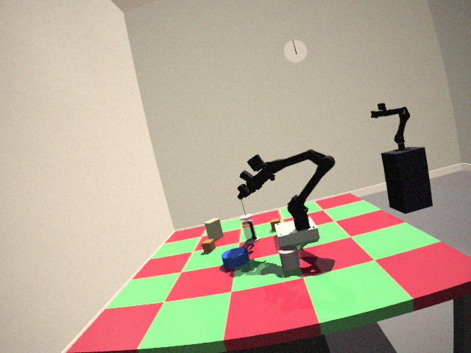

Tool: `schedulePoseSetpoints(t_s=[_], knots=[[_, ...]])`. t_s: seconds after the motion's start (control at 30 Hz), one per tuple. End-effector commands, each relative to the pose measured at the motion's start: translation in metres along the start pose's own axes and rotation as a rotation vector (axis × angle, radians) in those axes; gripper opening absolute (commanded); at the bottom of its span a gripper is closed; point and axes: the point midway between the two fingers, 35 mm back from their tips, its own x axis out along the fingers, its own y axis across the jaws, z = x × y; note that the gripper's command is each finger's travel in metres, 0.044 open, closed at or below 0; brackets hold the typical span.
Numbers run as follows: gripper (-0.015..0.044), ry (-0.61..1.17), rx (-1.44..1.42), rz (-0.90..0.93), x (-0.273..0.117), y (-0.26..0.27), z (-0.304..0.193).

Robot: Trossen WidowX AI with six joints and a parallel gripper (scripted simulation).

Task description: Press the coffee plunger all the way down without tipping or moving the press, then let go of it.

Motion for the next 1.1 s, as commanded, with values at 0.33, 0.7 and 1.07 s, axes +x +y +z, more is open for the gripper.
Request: schedulePoseSetpoints(t_s=[0.33, 0.7, 1.07], knots=[[0.0119, 0.034, 0.006, -0.002, 0.017, 0.000, -0.030], [0.0119, 0.033, 0.006, -0.002, 0.028, 0.000, -0.044], [0.0119, 0.033, 0.006, -0.002, 0.039, 0.000, -0.059]])
